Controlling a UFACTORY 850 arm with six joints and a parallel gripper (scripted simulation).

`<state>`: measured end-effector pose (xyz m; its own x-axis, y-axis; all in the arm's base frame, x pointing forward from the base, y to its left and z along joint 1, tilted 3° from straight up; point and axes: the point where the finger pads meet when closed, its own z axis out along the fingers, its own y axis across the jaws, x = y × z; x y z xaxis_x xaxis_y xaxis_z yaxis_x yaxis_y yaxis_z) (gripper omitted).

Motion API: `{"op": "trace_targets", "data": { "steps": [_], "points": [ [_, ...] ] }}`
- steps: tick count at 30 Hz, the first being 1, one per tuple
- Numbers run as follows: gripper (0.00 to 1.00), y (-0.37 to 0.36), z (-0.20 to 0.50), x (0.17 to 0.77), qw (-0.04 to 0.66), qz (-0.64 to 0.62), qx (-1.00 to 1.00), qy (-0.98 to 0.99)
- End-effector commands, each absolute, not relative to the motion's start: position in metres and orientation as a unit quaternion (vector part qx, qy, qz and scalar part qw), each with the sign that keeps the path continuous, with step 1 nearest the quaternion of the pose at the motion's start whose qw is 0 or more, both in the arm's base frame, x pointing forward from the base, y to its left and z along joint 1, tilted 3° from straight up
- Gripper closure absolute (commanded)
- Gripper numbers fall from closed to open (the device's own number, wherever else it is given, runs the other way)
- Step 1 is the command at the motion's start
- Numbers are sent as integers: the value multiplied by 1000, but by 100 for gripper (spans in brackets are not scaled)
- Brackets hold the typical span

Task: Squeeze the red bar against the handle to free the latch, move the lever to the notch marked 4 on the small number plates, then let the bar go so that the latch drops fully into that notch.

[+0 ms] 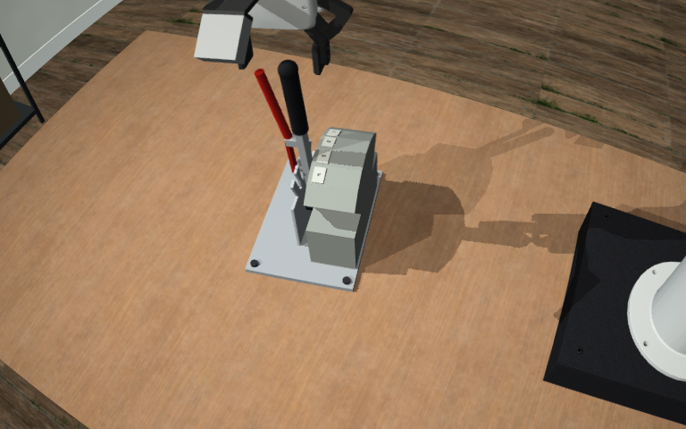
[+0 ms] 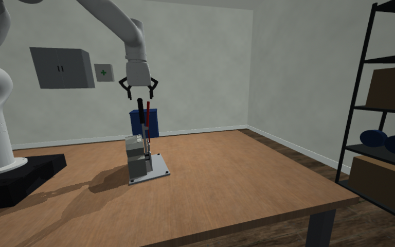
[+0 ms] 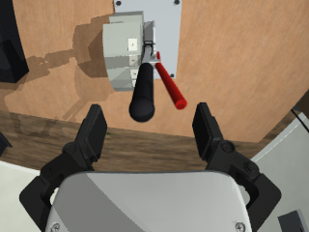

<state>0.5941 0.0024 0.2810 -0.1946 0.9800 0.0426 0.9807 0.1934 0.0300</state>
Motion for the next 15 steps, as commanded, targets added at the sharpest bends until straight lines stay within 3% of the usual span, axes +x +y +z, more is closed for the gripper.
{"op": "trace_targets", "data": {
  "steps": [1, 15],
  "points": [
    [1, 3, 273, 595, 6, -26, -635, -772],
    [1, 4, 251, 596, 6, -26, -635, -772]
  ]
}}
